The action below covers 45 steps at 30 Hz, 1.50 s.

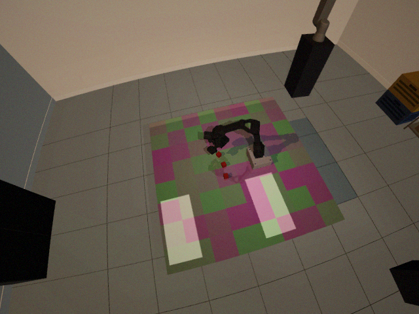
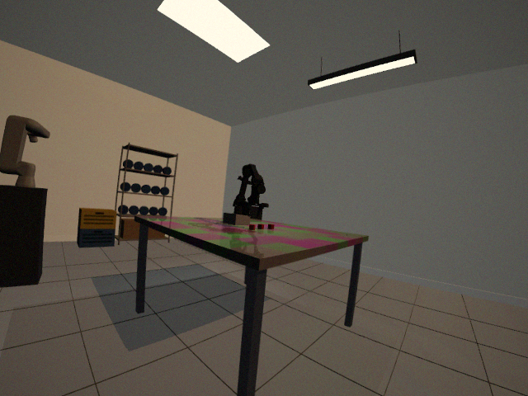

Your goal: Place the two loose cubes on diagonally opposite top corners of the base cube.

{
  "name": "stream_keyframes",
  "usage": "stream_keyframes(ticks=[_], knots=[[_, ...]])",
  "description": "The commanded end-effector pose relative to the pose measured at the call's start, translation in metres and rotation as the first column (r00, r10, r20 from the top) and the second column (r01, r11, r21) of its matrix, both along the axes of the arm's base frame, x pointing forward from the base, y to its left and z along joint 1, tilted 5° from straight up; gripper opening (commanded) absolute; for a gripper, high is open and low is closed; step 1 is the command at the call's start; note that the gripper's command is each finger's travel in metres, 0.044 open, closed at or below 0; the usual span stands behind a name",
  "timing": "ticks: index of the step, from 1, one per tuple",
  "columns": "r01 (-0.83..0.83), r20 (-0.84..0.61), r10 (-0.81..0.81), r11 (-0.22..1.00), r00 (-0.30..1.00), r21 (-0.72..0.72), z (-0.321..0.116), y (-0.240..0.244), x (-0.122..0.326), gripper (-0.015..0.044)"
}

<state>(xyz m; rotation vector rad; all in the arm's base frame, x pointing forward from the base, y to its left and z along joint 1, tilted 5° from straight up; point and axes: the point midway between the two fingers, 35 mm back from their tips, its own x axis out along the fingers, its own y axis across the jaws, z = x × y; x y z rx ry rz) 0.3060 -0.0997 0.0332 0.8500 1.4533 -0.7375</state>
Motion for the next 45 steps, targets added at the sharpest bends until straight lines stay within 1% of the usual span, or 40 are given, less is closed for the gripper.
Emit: stream_keyframes(ticks=[1, 34, 40, 45], knots=[[0.000, -0.009, 0.000, 1.000, 1.000, -0.001, -0.021, 0.003, -0.003, 0.0265], [0.000, -0.009, 0.000, 1.000, 1.000, -0.001, -0.069, 0.006, -0.003, 0.0265], [0.000, -0.009, 0.000, 1.000, 1.000, -0.001, -0.069, 0.006, -0.003, 0.0107], [0.000, -0.009, 0.000, 1.000, 1.000, -0.001, -0.067, 0.006, -0.003, 0.0105]])
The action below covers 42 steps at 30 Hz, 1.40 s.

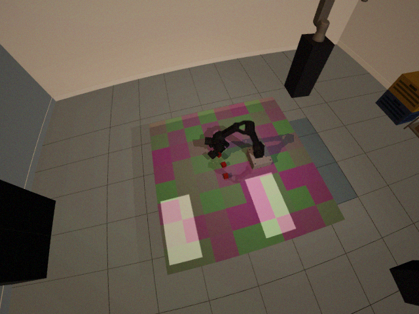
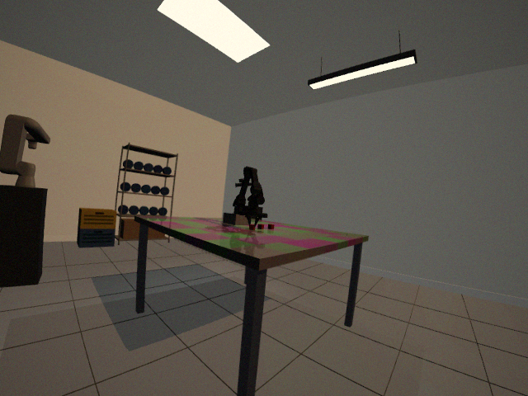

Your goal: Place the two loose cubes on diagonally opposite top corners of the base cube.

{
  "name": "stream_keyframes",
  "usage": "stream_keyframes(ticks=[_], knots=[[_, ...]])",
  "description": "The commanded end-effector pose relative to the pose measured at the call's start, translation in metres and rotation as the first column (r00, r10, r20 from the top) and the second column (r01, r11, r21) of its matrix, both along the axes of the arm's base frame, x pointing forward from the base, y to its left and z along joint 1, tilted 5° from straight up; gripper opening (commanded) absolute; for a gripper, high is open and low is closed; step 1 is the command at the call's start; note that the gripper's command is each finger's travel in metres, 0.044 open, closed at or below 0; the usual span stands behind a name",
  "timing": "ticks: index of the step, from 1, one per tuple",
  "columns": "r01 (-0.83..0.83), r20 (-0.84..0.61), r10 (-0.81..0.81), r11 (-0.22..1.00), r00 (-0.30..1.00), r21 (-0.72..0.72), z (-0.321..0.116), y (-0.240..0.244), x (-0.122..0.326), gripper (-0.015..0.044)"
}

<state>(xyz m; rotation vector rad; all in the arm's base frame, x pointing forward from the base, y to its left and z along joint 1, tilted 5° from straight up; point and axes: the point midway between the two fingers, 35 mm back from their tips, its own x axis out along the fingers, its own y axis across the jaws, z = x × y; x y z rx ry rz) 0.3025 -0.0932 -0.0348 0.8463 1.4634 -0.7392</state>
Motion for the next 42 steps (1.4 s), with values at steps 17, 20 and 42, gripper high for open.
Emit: stream_keyframes(ticks=[17, 20, 42], knots=[[0.003, 0.001, -0.003, 1.000, 1.000, -0.003, 0.053, -0.006, 0.006, 0.0105], [0.003, 0.001, -0.003, 1.000, 1.000, -0.003, 0.062, -0.007, 0.006, 0.0105], [-0.007, 0.002, 0.007, 1.000, 1.000, -0.003, 0.108, -0.001, 0.003, 0.0105]])
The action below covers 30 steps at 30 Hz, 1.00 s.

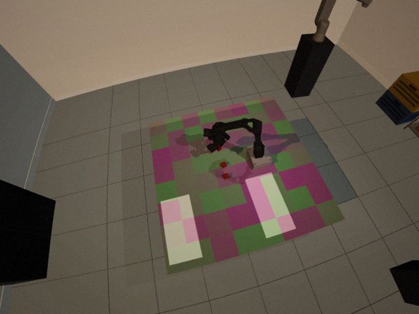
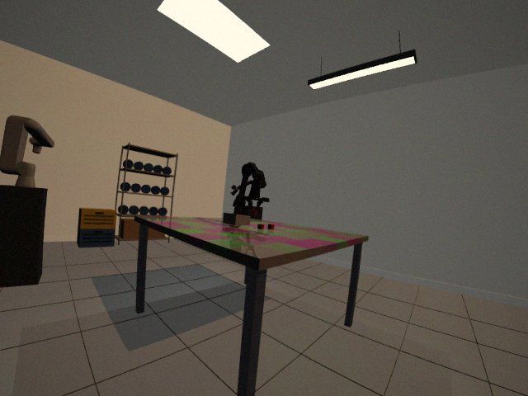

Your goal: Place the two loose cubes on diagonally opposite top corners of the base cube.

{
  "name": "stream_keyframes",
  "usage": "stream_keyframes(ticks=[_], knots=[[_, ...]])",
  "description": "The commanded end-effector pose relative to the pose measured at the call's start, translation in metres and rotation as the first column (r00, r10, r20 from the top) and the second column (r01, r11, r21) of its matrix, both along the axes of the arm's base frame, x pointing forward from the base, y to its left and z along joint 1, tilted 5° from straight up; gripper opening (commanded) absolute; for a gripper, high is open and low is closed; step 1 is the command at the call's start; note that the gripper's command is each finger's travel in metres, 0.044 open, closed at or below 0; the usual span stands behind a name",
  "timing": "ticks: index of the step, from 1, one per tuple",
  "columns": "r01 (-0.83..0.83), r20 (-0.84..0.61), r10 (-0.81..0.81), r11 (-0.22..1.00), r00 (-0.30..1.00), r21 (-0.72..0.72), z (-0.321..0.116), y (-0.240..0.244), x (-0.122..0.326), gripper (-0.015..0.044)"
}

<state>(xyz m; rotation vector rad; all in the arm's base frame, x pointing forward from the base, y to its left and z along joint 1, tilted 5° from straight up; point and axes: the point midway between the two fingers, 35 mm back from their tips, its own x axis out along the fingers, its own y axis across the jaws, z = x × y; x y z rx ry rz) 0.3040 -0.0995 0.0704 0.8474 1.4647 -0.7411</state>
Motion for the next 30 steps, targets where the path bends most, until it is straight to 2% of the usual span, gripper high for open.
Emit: stream_keyframes(ticks=[1, 30], knots=[[-0.013, 0.004, 0.013, 1.000, 1.000, -0.004, 0.002, 0.009, 0.003, 0.0105], [-0.133, 0.016, 0.133, 0.991, 0.991, 0.000, -0.013, 0.104, 0.013, 0.0105]])
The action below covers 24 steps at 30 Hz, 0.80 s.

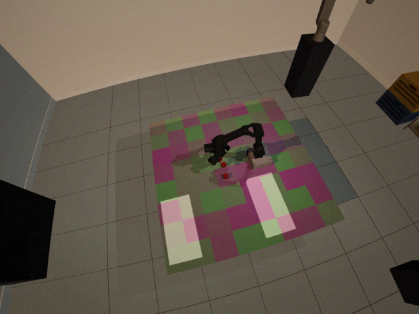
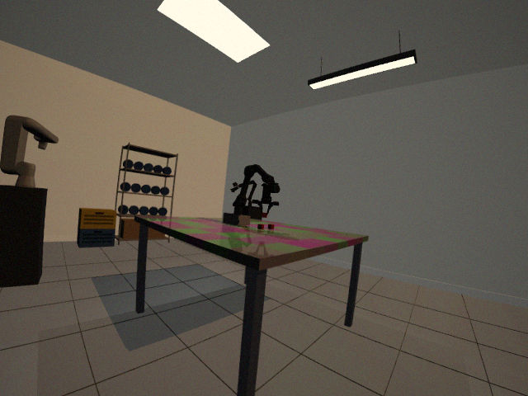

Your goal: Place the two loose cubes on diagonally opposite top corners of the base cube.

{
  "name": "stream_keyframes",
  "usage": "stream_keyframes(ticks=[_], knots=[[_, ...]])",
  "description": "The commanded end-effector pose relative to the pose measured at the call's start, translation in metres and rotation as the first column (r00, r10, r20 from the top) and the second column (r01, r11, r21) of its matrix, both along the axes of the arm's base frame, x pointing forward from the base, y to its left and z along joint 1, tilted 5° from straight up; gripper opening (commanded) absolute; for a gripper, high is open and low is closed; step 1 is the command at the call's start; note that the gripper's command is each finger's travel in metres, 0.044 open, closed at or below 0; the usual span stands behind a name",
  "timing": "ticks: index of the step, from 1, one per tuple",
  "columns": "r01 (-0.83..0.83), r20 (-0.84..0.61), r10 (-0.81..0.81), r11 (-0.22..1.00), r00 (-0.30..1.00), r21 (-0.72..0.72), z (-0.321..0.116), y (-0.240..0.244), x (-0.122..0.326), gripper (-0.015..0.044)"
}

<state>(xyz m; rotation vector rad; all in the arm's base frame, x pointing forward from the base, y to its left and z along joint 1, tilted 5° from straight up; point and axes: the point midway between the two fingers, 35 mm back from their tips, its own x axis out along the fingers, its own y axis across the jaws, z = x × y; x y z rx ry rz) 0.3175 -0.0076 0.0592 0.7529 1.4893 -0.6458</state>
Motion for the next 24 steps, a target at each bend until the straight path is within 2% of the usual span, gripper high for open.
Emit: stream_keyframes(ticks=[1, 24], knots=[[-0.016, 0.003, 0.016, 1.000, 1.000, 0.004, -0.002, 0.015, -0.001, 0.0105], [-0.111, 0.009, 0.111, 0.994, 0.994, 0.013, -0.014, 0.089, -0.014, 0.0105]])
